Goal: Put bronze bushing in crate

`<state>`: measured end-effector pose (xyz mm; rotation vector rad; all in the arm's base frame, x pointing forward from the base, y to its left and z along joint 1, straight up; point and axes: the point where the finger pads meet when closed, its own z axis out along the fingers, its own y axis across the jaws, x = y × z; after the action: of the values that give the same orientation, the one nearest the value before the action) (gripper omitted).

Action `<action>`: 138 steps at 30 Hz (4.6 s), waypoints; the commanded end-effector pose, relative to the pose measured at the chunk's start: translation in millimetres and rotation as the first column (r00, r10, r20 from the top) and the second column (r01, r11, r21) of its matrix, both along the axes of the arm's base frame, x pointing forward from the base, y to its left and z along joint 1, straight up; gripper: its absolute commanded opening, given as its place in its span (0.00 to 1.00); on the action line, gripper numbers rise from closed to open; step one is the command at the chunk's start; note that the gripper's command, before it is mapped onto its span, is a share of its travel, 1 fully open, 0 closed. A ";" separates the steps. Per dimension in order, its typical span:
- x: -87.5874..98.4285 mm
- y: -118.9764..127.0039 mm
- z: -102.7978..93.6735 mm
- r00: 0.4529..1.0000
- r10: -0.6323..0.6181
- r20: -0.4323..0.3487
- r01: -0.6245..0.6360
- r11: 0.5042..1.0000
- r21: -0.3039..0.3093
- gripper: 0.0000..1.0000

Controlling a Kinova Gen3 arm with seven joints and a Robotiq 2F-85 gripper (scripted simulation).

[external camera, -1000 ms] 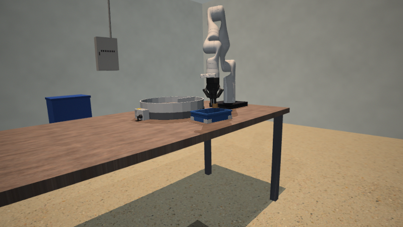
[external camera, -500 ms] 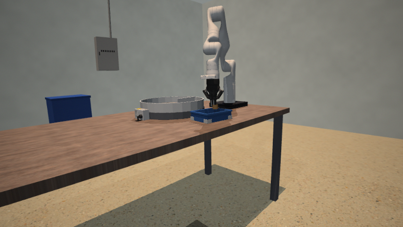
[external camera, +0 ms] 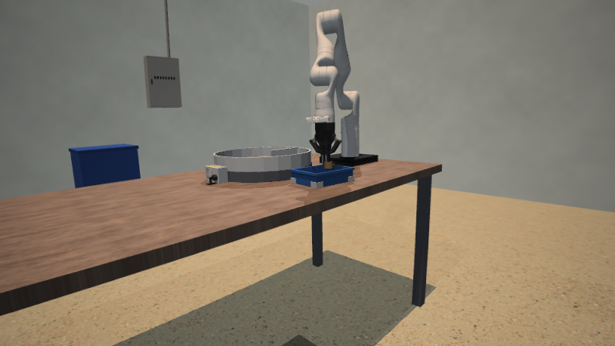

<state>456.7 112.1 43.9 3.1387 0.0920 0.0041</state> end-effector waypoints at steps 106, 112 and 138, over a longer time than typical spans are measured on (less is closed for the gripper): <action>0.7 0.1 -36.7 1.000 0.000 0.000 0.000 1.000 0.000 0.16; 0.7 0.1 -36.7 1.000 0.000 0.000 0.000 1.000 0.000 0.16; 0.7 0.0 -36.7 1.000 0.000 0.000 0.000 1.000 0.000 0.16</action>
<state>456.8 112.0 6.4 3.1384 0.0921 0.0018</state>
